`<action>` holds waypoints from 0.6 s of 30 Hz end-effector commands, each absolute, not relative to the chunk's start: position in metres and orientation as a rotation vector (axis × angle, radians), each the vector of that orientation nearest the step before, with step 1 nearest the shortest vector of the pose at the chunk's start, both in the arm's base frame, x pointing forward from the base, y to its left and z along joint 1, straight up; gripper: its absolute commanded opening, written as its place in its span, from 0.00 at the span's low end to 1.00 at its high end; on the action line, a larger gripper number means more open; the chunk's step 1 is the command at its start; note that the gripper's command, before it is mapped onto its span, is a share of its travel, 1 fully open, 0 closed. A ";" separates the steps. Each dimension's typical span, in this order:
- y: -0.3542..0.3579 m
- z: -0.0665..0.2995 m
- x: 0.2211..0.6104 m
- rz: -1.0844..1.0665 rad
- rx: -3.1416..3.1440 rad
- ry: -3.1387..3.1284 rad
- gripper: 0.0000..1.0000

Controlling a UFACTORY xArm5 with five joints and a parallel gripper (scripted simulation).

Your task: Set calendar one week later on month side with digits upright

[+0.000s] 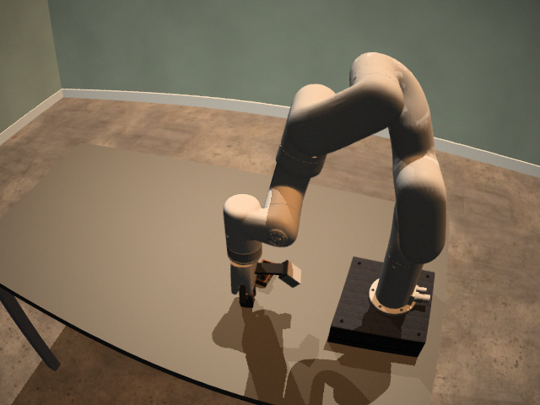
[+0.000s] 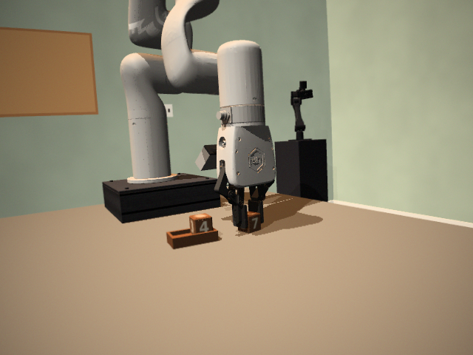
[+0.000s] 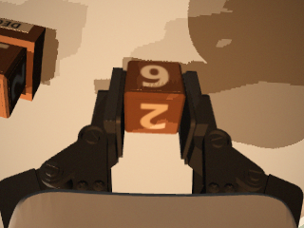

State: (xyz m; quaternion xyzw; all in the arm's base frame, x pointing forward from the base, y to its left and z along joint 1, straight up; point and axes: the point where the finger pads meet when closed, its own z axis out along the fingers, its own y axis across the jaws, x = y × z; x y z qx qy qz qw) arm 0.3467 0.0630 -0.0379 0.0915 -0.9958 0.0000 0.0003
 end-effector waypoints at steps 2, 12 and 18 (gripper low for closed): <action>0.063 -0.034 0.348 0.000 0.288 -3.131 0.27; 0.063 0.011 0.348 0.000 0.288 -3.131 0.27; 0.063 0.051 0.348 0.000 0.288 -3.131 0.27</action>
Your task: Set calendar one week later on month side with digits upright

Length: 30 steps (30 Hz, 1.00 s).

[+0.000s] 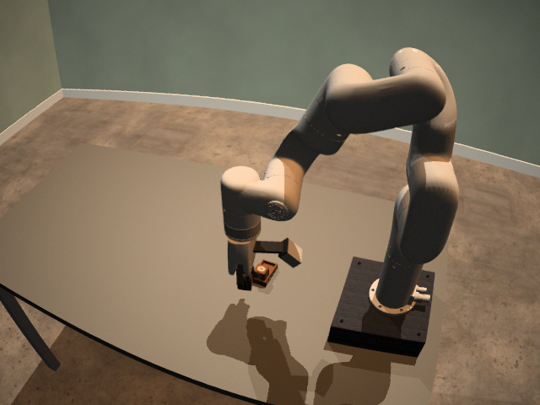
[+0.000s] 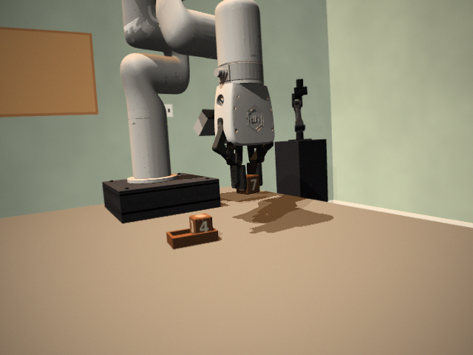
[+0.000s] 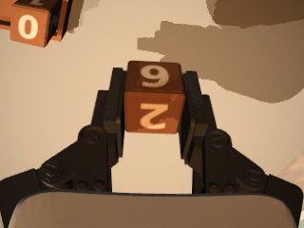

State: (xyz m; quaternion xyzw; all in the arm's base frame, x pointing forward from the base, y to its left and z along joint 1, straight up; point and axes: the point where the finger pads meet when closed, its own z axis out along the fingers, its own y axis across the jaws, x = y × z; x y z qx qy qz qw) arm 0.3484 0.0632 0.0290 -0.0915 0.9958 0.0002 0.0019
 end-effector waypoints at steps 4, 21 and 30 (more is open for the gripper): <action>0.063 0.061 0.348 0.000 -0.287 3.126 0.27; 0.055 0.062 0.349 0.000 -0.105 3.138 0.27; 0.035 0.064 0.350 0.001 0.381 3.116 0.27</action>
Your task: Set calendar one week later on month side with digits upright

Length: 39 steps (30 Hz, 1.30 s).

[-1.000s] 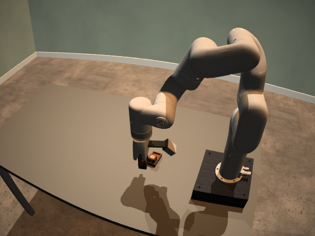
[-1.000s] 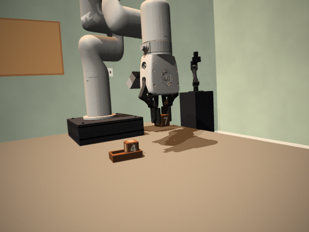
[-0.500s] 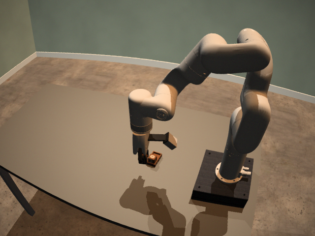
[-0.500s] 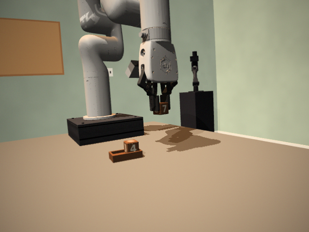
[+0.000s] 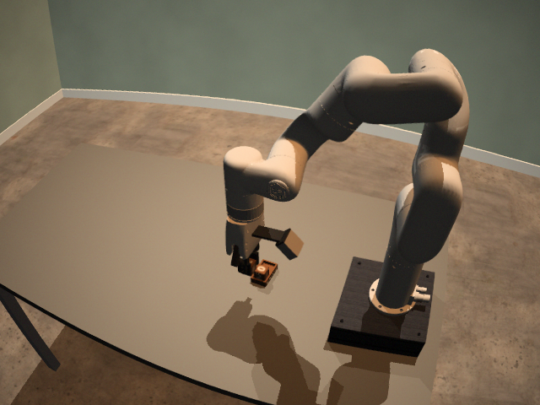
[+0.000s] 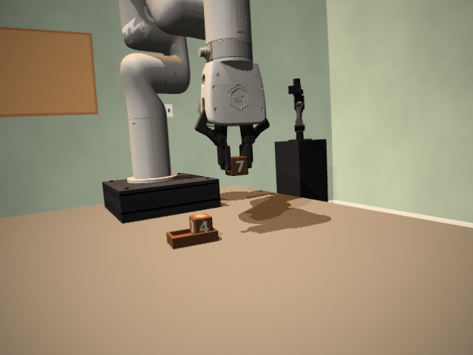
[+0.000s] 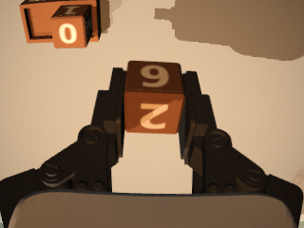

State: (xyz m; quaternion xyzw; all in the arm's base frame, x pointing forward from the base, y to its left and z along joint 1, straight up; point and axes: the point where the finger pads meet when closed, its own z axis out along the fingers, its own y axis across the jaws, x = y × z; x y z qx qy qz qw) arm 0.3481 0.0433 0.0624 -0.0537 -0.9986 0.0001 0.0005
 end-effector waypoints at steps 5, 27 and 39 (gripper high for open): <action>0.022 0.065 0.350 -0.001 -0.678 -3.070 0.27; -0.025 0.070 0.346 -0.001 -1.698 -2.645 0.27; -0.056 0.072 0.340 -0.002 -2.286 -2.157 0.27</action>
